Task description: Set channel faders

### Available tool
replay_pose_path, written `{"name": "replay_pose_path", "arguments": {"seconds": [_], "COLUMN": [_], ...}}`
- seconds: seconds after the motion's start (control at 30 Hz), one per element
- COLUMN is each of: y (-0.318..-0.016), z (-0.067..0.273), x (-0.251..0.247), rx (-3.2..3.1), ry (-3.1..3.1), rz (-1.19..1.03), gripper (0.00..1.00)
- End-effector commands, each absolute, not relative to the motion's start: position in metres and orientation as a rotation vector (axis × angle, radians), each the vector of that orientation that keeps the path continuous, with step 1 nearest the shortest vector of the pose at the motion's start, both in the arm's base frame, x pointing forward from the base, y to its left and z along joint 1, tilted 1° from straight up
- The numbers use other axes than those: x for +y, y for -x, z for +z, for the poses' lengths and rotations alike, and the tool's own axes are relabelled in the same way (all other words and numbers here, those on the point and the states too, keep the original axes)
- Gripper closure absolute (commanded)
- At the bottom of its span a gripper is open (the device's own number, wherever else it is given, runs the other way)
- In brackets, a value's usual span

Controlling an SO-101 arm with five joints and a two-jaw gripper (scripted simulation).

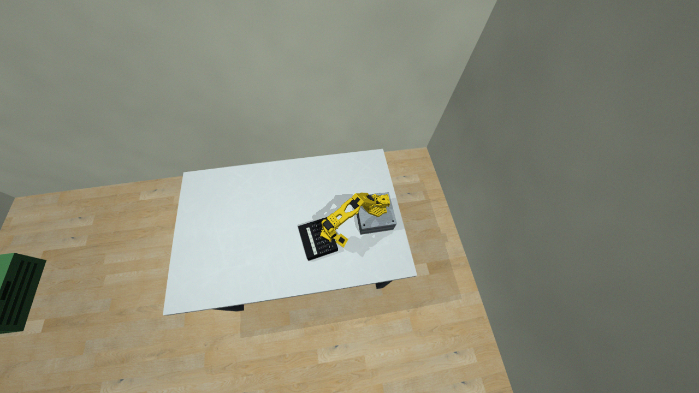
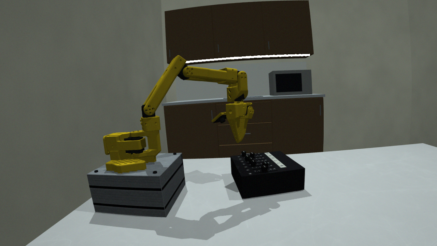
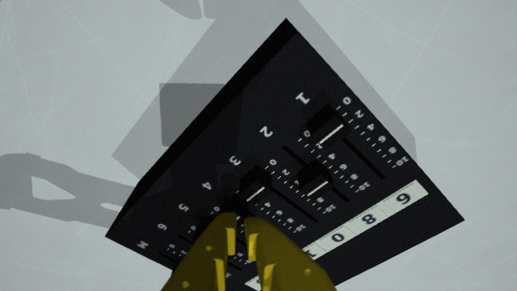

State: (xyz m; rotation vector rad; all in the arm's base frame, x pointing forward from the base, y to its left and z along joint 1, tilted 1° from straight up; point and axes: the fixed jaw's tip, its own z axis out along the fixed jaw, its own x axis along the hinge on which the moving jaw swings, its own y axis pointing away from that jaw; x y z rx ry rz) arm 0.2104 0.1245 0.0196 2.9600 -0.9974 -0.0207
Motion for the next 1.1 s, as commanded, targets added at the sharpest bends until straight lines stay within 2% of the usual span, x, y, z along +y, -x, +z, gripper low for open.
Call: {"name": "replay_pose_path", "arguments": {"seconds": [0.0, 0.5, 1.07], "y": [-0.209, -0.209, -0.207], "z": [0.022, 0.022, 0.020], "x": [0.127, 0.133, 0.140], "rx": [-0.713, 0.194, 1.098], "ry": [-3.061, -3.137, -2.944], "rz": [0.002, 0.002, 0.003], "gripper": [1.00, 1.00, 1.00]}}
